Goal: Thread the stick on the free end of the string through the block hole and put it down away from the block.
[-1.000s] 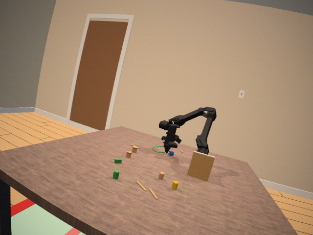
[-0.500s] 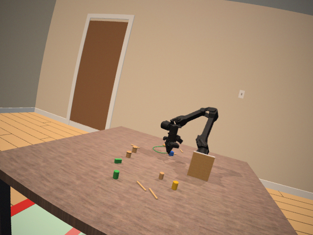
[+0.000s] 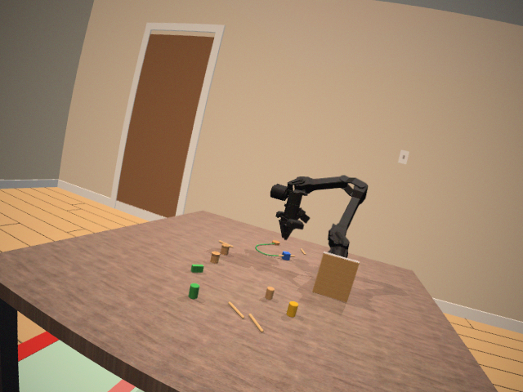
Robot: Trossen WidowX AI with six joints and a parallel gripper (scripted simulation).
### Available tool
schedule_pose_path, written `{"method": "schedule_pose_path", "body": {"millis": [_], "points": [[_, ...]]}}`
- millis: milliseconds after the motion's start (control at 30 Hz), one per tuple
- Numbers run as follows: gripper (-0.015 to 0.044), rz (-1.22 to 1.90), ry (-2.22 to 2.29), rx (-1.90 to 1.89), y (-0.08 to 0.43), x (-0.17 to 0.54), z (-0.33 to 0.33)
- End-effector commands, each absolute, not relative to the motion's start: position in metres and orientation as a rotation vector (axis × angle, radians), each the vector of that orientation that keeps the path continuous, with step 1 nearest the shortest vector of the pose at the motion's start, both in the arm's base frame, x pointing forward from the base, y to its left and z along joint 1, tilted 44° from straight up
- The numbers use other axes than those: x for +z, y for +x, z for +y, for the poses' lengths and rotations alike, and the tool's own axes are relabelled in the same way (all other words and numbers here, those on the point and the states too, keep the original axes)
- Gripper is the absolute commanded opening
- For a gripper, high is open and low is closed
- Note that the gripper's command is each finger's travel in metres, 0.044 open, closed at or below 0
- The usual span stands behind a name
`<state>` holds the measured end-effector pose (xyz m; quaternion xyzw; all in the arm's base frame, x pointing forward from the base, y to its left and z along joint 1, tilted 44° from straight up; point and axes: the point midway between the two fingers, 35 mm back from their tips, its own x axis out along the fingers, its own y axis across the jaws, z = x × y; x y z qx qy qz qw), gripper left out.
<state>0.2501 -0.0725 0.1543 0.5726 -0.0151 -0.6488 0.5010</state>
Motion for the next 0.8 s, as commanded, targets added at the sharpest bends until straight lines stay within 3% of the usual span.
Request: {"method": "schedule_pose_path", "body": {"millis": [0,467,767], "points": [[0.0124,-0.024,1.372,-1.565,0.250,0.154,-0.073],[0.0124,0.804,0.375,-1.176,0.234,0.163,-0.086],[0.0124,1.170,-0.239,-0.804,0.223,0.168,-0.093]]}}
